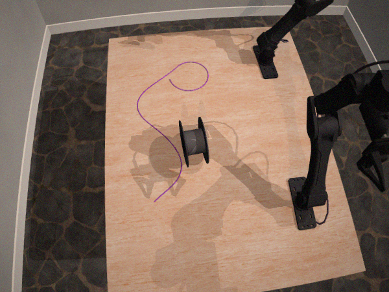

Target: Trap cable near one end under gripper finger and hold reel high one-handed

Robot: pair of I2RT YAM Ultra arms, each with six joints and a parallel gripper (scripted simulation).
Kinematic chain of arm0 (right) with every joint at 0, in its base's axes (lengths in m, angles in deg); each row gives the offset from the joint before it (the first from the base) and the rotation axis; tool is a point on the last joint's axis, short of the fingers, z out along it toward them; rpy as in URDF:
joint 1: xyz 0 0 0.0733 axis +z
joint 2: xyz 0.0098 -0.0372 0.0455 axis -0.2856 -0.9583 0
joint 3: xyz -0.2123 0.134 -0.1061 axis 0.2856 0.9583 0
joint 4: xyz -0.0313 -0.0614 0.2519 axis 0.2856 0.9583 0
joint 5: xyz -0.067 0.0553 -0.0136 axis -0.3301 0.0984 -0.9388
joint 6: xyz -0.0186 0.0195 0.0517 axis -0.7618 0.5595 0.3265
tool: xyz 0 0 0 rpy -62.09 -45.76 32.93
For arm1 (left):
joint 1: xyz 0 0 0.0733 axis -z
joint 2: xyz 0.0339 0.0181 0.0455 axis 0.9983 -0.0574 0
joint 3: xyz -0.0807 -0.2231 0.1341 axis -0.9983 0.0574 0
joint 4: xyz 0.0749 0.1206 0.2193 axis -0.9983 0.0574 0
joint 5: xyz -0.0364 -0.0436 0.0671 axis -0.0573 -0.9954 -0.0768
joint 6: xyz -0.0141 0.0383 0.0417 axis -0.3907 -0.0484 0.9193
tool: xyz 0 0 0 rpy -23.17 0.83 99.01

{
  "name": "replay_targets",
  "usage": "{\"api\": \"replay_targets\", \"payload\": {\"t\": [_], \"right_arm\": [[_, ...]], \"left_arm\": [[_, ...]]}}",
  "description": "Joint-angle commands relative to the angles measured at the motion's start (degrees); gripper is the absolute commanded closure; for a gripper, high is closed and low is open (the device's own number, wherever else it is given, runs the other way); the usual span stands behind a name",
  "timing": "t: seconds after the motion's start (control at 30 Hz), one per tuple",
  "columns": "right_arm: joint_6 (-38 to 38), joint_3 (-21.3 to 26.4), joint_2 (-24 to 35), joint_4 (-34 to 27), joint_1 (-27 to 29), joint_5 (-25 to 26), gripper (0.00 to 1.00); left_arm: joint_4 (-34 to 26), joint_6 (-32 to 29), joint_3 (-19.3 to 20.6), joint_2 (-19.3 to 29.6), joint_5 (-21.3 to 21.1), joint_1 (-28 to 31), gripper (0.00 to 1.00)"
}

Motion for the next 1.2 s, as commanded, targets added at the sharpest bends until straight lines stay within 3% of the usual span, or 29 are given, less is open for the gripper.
{"api": "replay_targets", "payload": {"t": [0.0,0.17,0.37,0.57,0.83,0.93,1.17], "right_arm": [[-0.4,0.6,0.4,-0.3,-0.6,0.4,0.00],[-0.4,1.0,0.4,-0.6,-0.6,0.3,0.00],[-0.4,0.6,0.3,-1.6,-0.6,0.4,0.00],[-0.3,4.6,-0.5,-4.4,-0.2,-0.2,0.00],[-0.3,12.7,-1.3,-12.5,-0.7,0.3,0.00],[-0.4,13.8,-0.4,-14.0,-0.8,0.4,0.00],[-0.3,24.9,-2.0,-24.8,-0.7,0.7,0.00]], "left_arm": [[1.3,0.3,-1.5,0.7,0.4,-0.6,0.00],[1.3,0.3,-1.2,0.7,0.5,-0.3,0.00],[1.0,0.4,1.8,0.3,0.4,-0.3,0.00],[-3.4,0.4,4.2,-0.5,0.3,-0.4,0.00],[-11.5,0.3,12.3,-1.2,0.6,-0.1,0.00],[-13.0,0.3,13.4,-0.3,0.7,0.0,0.00],[-23.8,0.3,24.6,-2.1,0.7,0.1,0.00]]}}
